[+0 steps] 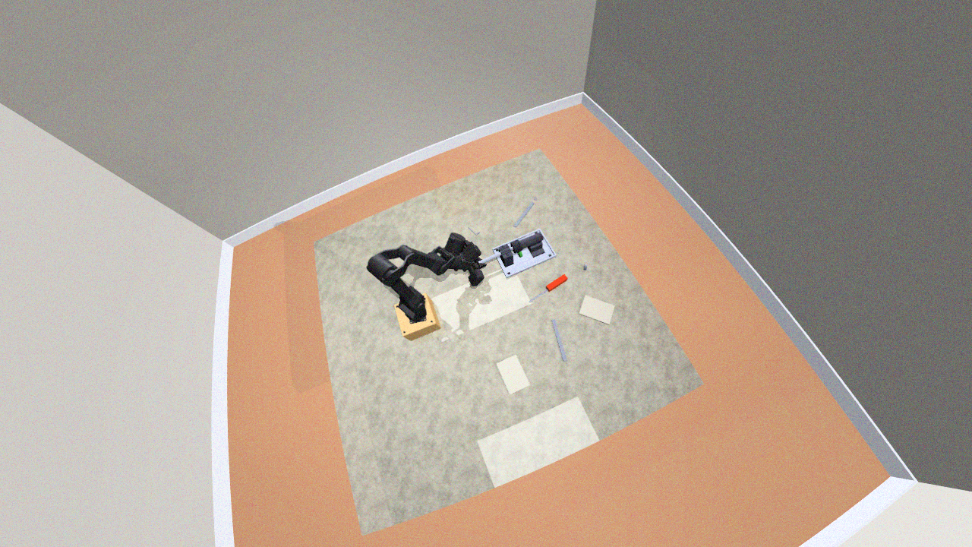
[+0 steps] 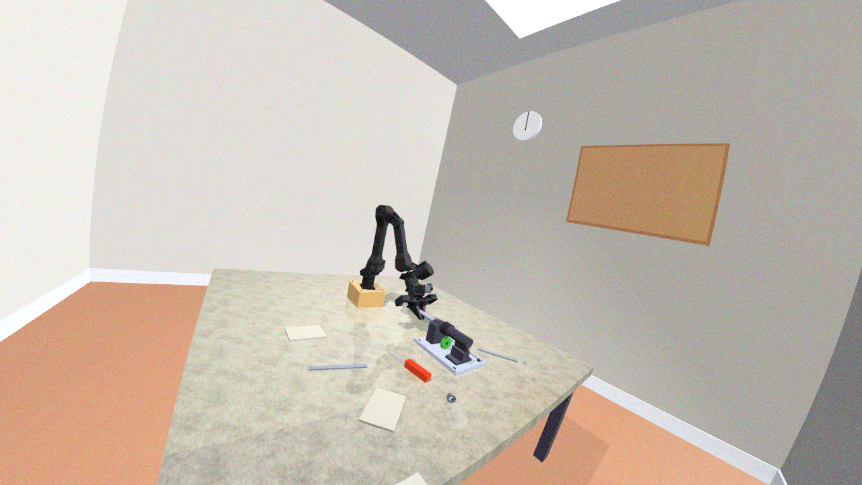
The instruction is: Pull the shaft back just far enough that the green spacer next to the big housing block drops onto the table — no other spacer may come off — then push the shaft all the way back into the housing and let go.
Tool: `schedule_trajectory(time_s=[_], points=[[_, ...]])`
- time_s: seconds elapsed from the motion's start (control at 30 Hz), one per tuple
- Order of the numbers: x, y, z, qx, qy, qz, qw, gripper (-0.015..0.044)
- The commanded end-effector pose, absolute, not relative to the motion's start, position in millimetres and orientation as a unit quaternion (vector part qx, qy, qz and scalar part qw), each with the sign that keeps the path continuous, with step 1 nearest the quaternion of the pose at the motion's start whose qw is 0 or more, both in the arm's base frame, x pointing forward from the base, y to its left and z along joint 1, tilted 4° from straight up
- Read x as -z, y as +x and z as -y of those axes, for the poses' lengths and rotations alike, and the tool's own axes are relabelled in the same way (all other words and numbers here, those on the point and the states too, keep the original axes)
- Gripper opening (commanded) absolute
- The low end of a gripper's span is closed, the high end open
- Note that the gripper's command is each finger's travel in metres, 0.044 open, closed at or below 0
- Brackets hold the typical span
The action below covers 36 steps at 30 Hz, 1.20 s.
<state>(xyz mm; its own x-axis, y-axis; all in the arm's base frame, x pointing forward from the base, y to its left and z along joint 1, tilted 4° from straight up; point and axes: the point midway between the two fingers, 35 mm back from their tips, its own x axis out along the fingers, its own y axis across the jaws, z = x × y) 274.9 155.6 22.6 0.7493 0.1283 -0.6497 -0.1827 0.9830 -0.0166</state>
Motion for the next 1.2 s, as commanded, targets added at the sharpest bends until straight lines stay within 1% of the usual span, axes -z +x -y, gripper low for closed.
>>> schedule_trajectory(time_s=[0.0,1.17], points=[[-25.5,279.4,-157.7,-0.084,-0.039,-0.34,0.936,0.0],[-26.1,280.0,-157.7,-0.084,-0.039,-0.34,0.936,0.0]])
